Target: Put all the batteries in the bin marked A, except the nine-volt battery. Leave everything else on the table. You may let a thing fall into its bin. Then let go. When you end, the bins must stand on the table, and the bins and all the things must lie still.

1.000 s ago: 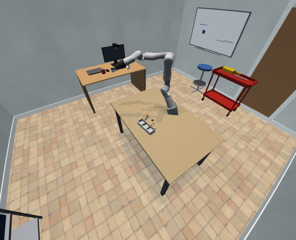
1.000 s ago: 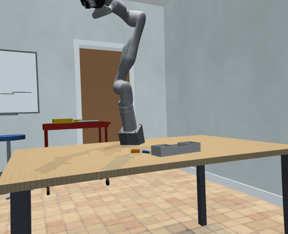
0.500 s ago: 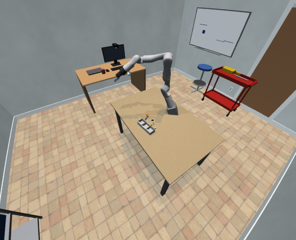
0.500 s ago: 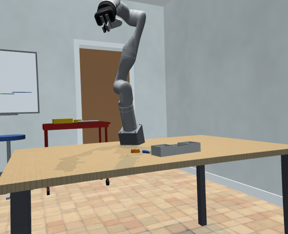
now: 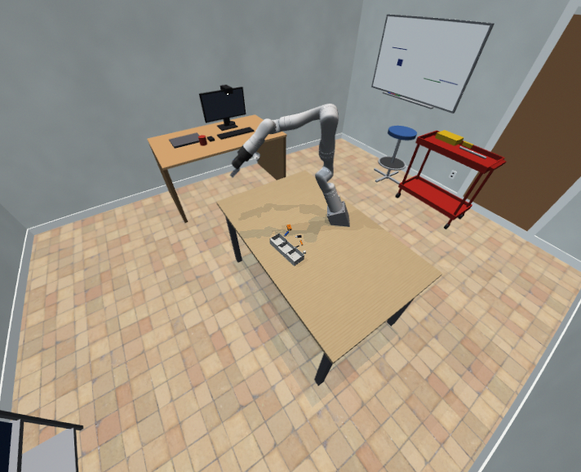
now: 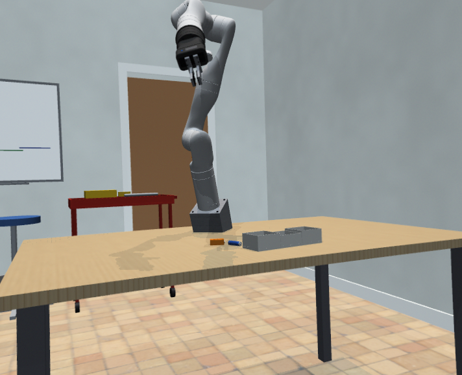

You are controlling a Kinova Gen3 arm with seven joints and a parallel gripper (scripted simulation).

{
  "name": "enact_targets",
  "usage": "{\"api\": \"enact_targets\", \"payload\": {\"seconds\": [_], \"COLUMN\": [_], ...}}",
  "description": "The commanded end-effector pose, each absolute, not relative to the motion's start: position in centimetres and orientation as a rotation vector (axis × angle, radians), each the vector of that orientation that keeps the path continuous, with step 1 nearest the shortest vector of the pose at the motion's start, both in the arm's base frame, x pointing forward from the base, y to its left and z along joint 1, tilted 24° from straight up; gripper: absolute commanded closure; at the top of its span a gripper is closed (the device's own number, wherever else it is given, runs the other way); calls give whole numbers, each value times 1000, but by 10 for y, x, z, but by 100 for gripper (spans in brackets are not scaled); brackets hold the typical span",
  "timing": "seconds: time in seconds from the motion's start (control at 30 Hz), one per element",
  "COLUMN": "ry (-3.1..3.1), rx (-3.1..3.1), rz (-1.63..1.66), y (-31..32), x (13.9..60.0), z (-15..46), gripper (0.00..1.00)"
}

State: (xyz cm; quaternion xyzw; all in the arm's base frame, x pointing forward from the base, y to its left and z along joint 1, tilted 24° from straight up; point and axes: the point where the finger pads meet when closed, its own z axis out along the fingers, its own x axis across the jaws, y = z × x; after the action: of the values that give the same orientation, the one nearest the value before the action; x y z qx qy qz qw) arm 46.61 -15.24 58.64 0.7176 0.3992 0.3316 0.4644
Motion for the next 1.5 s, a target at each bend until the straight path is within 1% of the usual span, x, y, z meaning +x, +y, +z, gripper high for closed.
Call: {"api": "enact_targets", "payload": {"seconds": [0.0,0.1,0.23,0.3,0.47,0.53,0.63,0.8,0.87,1.03,1.2,1.27,1.37,1.47], "ry": [979,979,1128,1128,1128,1128,1267,1282,1282,1439,1439,1439,1576,1593], "rx": [1772,1772,1856,1856,1856,1856,1916,1922,1922,1968,1968,1968,1990,1992], "rz": [807,807,731,731,731,731,642,633,633,512,512,512,387,371], "y": [-147,-140,-124,-124,-104,-101,-89,-69,-69,-49,-30,-29,-19,-16], "x": [468,471,472,472,472,472,468,462,462,450,437,436,424,419], "z": [567,553,523,523,487,482,460,424,424,389,355,353,334,327], "gripper": [69,69,69,69,69,69,69,69,69,69,69,69,69,69]}}
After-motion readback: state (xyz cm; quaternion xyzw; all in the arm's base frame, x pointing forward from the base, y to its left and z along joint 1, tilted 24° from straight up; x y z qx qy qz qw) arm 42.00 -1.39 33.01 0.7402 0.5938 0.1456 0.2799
